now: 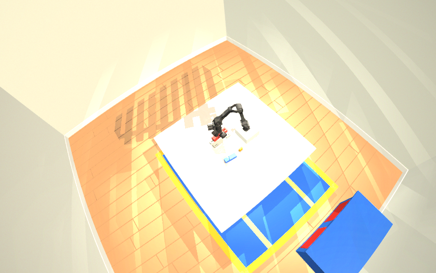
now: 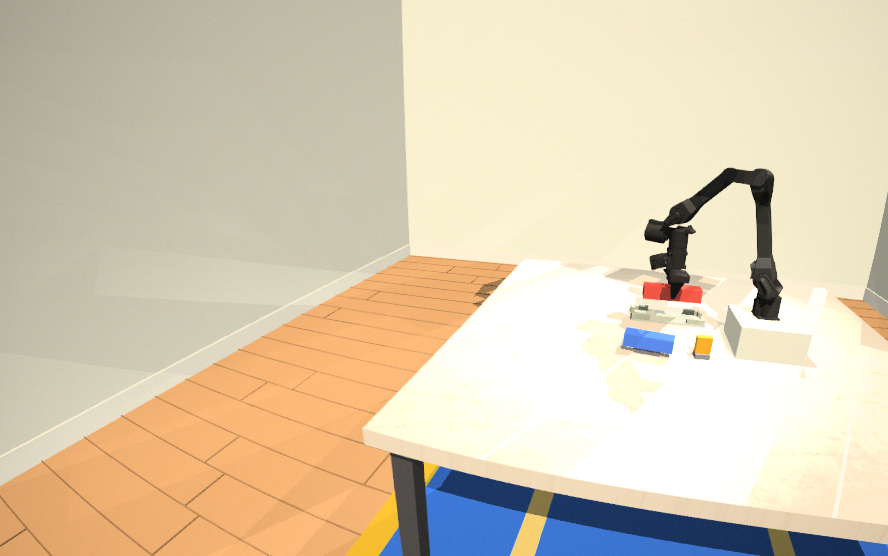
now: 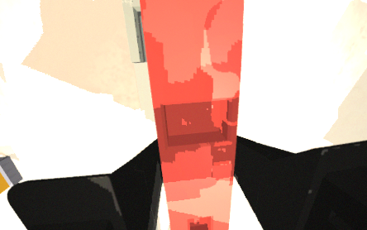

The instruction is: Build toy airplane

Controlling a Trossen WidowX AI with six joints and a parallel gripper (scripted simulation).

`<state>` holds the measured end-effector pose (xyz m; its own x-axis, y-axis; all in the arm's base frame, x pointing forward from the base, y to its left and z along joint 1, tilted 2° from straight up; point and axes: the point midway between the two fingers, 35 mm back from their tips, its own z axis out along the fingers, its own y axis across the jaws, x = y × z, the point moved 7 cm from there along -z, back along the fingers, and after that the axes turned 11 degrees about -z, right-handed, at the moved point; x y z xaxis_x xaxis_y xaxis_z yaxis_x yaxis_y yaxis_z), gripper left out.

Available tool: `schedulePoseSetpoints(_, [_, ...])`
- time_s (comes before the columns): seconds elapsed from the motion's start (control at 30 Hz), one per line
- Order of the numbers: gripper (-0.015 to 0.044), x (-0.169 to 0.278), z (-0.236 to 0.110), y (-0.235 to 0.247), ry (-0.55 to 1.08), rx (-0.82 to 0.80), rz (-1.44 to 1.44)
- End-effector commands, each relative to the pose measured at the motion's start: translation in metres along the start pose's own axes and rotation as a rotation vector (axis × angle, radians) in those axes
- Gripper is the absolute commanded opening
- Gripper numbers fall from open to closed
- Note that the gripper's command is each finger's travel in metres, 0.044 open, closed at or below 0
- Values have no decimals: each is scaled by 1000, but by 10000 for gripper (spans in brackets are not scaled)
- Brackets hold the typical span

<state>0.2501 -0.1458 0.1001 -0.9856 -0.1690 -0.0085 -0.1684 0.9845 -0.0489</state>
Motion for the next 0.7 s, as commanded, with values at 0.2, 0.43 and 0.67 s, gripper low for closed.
schedulePoseSetpoints(0.2, [197, 1, 1, -1, -2, -1, -10])
schedulePoseSetpoints(0.43, [197, 1, 1, -1, -2, -1, -10])
schedulePoseSetpoints(0.67, [197, 0, 5, -1, -2, -1, -10])
